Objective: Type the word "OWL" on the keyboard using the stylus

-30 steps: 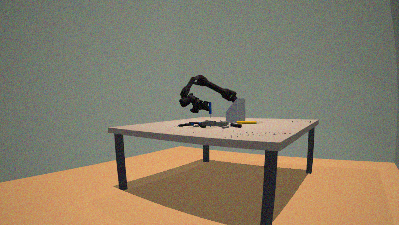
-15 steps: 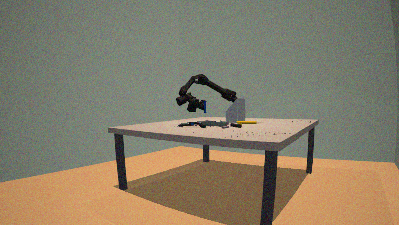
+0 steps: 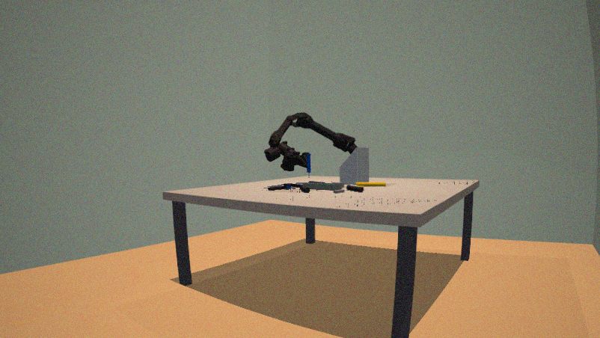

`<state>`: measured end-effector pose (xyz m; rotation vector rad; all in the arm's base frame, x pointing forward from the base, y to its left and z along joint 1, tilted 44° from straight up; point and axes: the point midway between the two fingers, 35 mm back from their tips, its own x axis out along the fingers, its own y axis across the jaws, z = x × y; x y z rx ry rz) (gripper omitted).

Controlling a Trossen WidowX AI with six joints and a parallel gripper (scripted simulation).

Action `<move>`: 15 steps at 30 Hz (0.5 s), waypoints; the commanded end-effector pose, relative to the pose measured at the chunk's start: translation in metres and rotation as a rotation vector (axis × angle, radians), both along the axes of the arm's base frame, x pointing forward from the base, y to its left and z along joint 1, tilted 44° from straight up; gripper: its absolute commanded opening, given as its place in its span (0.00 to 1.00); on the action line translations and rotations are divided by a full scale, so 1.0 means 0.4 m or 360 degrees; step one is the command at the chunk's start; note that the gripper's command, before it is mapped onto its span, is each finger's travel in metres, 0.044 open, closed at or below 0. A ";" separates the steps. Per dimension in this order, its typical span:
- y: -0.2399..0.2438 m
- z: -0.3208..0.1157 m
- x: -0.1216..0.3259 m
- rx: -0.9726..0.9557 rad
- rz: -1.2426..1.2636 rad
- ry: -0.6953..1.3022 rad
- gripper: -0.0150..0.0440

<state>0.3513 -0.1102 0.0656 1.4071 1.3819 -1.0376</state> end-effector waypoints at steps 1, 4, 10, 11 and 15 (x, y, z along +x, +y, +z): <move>-0.012 -0.014 0.002 0.0002 0.0008 -0.0004 0.25; -0.034 -0.036 0.002 0.0002 0.0008 -0.0003 0.25; -0.038 -0.040 0.002 0.0001 0.0008 -0.0003 0.30; -0.041 -0.041 0.003 0.0001 0.0008 -0.0003 0.34; -0.041 -0.041 0.003 0.0001 0.0008 -0.0003 0.39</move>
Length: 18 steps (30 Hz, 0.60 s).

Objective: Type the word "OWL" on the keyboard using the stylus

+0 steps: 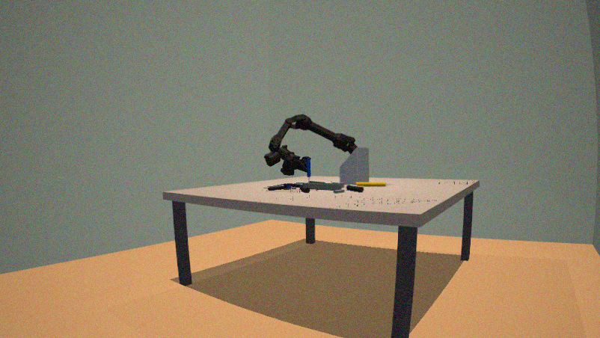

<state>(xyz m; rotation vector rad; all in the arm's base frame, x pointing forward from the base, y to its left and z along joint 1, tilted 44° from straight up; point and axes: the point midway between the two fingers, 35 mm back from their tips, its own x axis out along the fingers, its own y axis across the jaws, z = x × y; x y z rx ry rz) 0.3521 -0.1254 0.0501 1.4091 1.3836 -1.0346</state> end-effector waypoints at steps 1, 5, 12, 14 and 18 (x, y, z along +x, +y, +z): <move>-0.003 -0.002 0.001 -0.0004 0.0006 -0.0002 0.39; -0.003 -0.002 0.001 -0.0004 0.0006 -0.0002 0.39; -0.004 -0.002 -0.001 -0.0004 0.0006 -0.0002 0.39; -0.006 -0.004 -0.001 -0.0004 0.0006 -0.0002 0.39; -0.010 -0.008 -0.002 -0.0004 0.0006 -0.0002 0.39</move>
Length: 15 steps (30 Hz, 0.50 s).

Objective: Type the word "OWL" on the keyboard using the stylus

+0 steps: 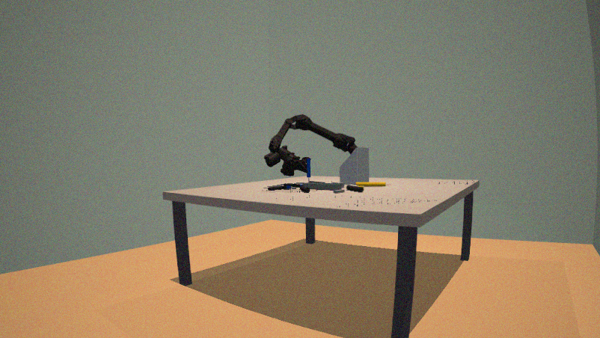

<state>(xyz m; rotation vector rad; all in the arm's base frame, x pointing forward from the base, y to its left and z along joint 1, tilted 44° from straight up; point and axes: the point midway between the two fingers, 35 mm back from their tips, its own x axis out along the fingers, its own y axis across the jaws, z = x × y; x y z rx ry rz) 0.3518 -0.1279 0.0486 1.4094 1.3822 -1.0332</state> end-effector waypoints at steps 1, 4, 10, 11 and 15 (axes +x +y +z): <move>-0.004 -0.004 -0.001 -0.0003 0.0006 0.0001 0.39; -0.004 -0.005 -0.001 -0.0004 0.0006 0.0001 0.39; -0.011 -0.011 -0.001 -0.0004 0.0006 0.0001 0.39; -0.011 -0.012 -0.001 -0.0004 0.0006 0.0001 0.39; -0.015 -0.015 -0.001 -0.0004 0.0006 0.0001 0.39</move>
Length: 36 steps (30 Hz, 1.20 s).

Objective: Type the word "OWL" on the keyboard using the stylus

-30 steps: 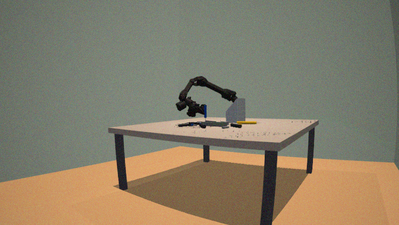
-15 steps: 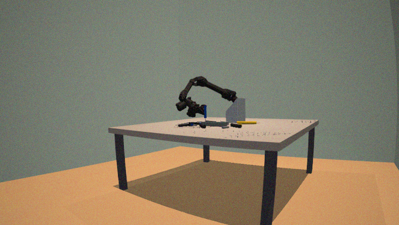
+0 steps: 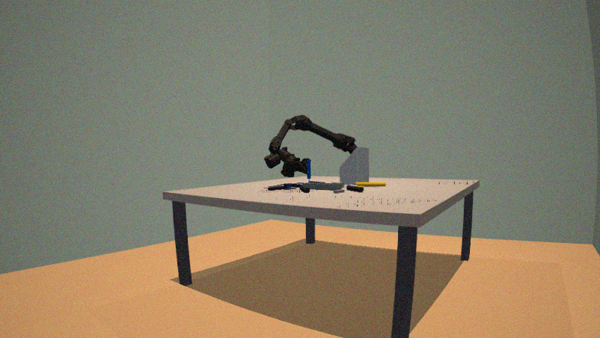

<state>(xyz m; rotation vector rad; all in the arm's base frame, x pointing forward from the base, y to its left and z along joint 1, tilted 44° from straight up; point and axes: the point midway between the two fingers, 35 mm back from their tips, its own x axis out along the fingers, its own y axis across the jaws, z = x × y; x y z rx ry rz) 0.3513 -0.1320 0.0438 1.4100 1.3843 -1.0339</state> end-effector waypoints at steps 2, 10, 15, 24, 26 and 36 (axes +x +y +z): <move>-0.005 -0.004 0.001 -0.0006 0.0007 -0.0001 0.39; -0.010 -0.009 0.001 -0.0006 0.0007 -0.0001 0.39; -0.014 -0.013 0.001 -0.0006 0.0007 -0.0001 0.39; -0.020 -0.020 0.001 -0.0007 0.0007 -0.0001 0.39; -0.022 -0.021 0.001 -0.0007 0.0007 -0.0001 0.39; -0.012 -0.011 0.001 -0.0006 0.0007 -0.0001 0.39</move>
